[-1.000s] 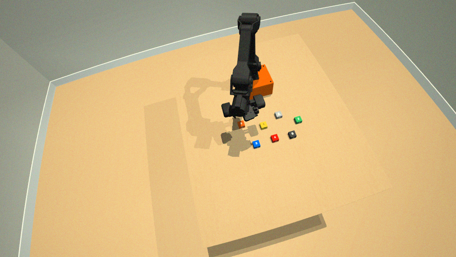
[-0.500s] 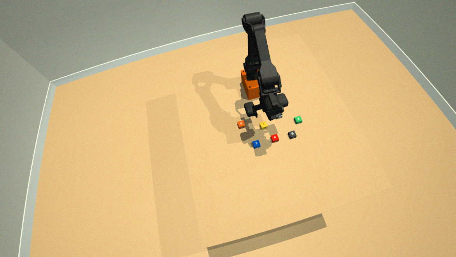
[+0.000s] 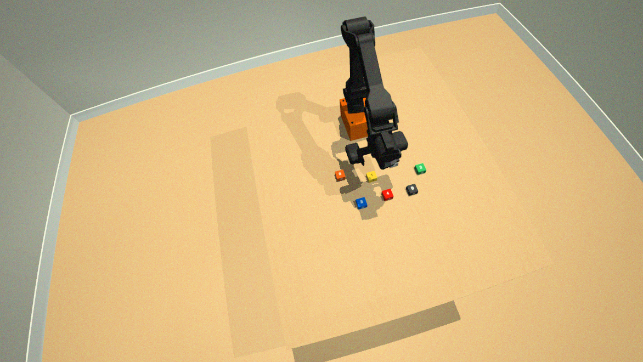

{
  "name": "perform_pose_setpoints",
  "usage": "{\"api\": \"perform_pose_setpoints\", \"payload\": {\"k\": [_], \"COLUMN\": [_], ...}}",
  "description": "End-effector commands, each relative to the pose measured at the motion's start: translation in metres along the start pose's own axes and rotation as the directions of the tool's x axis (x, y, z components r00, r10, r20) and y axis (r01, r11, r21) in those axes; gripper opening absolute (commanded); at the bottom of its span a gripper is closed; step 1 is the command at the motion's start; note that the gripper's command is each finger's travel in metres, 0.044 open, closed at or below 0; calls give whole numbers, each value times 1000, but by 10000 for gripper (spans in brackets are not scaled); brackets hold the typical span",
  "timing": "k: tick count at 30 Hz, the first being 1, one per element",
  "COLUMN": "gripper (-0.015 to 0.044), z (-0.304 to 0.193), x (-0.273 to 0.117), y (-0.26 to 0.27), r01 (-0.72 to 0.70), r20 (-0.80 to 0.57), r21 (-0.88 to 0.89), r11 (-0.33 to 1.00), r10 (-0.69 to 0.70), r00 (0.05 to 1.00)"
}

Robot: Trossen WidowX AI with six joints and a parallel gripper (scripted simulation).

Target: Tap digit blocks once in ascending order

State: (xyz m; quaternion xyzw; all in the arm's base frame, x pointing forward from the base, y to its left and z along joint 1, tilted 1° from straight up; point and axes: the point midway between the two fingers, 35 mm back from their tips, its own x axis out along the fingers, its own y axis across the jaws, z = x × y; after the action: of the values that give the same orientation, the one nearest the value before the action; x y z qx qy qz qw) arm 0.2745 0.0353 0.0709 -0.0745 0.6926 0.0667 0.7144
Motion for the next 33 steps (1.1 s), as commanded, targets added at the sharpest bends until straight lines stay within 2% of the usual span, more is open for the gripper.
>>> {"api": "perform_pose_setpoints", "payload": {"k": [1, 8, 33], "gripper": [400, 400, 400], "z": [-7, -51, -46], "x": [-1, 0, -1], "y": [18, 87, 95], "r01": [0, -6, -7], "r20": [-1, -5, -4], "r21": [2, 2, 0], "r11": [1000, 1000, 1000], "r10": [0, 6, 7], "r00": [1000, 1000, 1000]}}
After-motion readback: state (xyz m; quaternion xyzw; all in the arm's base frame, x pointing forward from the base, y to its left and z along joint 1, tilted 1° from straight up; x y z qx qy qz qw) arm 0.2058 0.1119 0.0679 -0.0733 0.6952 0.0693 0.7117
